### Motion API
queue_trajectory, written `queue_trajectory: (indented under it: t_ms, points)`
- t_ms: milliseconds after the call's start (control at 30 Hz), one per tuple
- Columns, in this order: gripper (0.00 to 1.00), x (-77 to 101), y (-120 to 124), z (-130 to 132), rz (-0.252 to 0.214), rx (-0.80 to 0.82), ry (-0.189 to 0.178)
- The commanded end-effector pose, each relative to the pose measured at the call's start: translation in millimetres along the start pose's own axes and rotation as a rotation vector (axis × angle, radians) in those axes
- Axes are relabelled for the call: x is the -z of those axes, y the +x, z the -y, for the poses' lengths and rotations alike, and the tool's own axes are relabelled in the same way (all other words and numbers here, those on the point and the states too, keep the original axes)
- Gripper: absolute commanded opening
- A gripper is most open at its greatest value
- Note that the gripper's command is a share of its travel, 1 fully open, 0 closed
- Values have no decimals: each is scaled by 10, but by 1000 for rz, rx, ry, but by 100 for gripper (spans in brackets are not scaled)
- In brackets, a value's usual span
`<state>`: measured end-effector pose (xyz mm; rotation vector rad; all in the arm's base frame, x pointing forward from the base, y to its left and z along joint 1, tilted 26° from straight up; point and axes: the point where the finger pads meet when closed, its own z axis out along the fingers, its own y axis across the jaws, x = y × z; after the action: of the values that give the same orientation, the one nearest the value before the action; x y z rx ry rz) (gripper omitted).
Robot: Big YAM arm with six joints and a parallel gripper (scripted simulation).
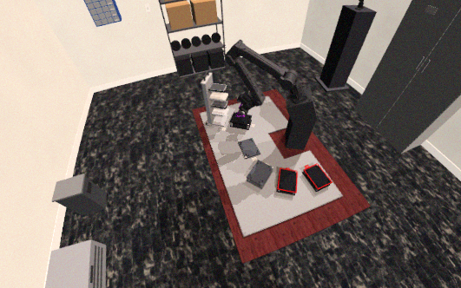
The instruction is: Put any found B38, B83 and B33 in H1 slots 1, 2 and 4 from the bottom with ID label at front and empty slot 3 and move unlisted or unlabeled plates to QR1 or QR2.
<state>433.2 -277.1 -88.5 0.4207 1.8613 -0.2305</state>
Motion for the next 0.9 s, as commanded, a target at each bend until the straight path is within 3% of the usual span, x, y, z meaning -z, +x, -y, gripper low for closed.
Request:
queue_trajectory:
  t_ms: [0,233,267,300,333,567,600,700,867]
  points:
    - [100,-32,0,-76,13,-1,-12]
    - [100,-113,76,-77,16,0,-12]
    - [100,-125,140,-78,-14,-7,-12]
    - [100,-137,129,-79,-14,-8,-12]
    - [100,-166,-80,-71,21,0,-12]
    - [100,-225,-149,-72,22,1,-12]
    - [100,-222,45,-81,-14,-5,-13]
    - [100,-271,-200,-73,23,1,-12]
    - [100,-330,-264,-75,24,1,-12]
